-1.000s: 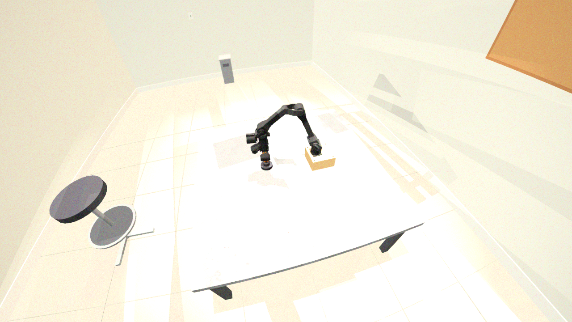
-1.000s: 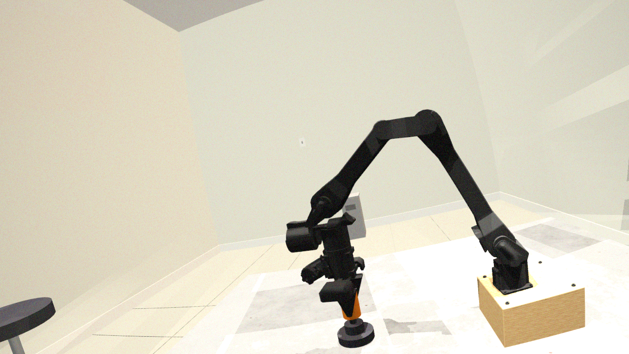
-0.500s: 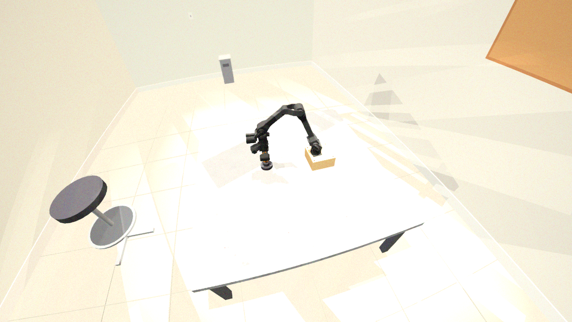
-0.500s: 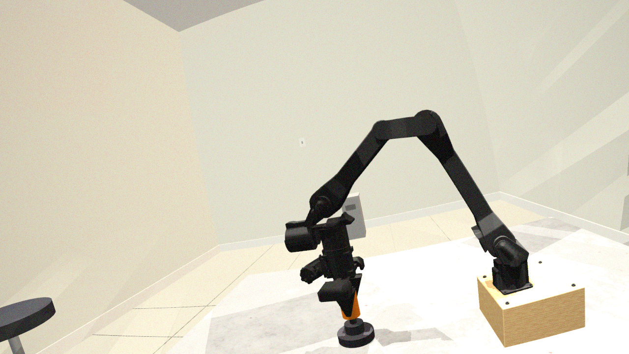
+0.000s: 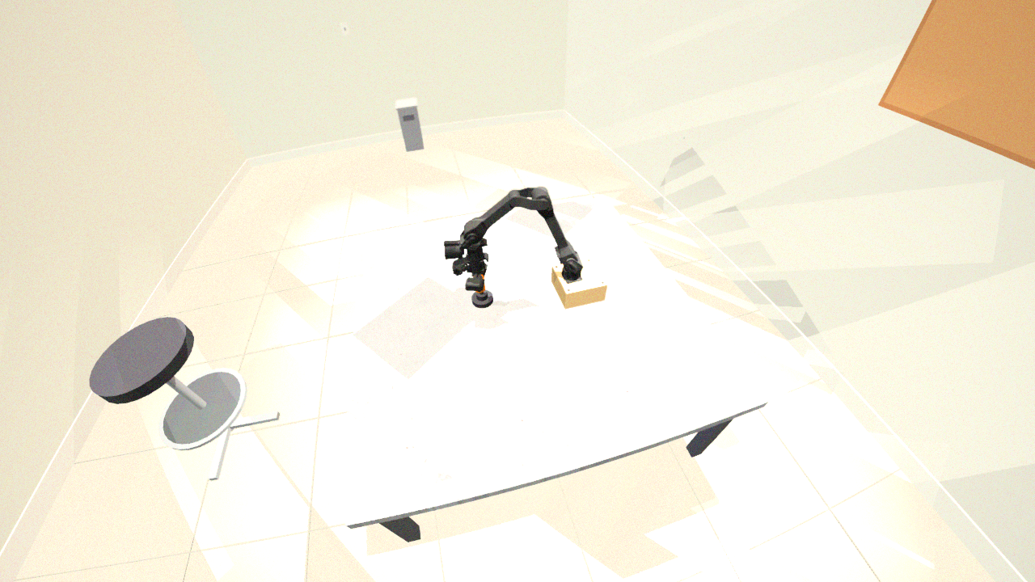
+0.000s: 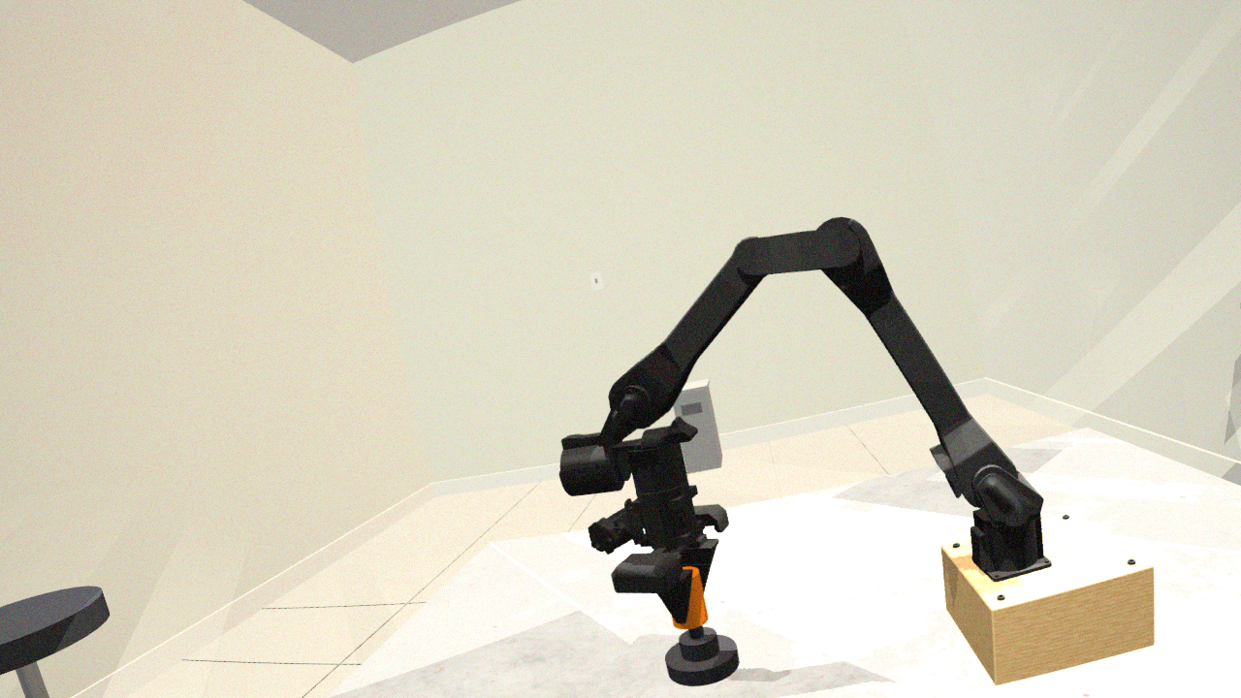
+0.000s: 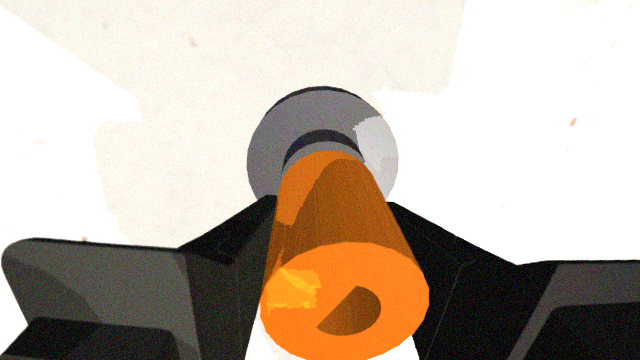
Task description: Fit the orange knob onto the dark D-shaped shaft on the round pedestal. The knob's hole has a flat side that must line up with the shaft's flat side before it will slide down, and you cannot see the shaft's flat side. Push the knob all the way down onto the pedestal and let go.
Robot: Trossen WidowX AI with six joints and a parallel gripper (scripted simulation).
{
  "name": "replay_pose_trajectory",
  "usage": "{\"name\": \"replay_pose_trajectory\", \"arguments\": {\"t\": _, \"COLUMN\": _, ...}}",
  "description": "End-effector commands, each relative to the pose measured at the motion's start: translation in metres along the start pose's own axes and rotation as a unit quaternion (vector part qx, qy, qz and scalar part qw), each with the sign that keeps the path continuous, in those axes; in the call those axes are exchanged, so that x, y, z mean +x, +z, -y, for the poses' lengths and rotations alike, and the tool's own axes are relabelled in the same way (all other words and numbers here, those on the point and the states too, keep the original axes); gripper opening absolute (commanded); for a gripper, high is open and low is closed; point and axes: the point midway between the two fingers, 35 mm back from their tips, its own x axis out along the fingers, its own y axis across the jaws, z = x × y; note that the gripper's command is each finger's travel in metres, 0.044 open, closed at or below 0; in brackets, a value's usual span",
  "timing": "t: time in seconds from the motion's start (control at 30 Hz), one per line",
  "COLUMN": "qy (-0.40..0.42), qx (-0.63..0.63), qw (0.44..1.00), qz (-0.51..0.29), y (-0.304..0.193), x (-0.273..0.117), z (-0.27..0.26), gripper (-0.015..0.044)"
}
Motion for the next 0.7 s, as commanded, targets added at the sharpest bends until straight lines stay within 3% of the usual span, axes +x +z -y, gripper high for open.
{"name": "replay_pose_trajectory", "arguments": {"t": 0.0, "qy": 0.0, "qx": 0.005, "qw": 1.0, "qz": 0.0, "y": -0.0006, "x": 0.002, "z": 0.0003, "gripper": 0.0}}
{"name": "replay_pose_trajectory", "arguments": {"t": 0.67, "qy": 0.0, "qx": 0.005, "qw": 1.0, "qz": 0.0, "y": -0.0024, "x": 0.0034, "z": 0.0001, "gripper": 0.0}}
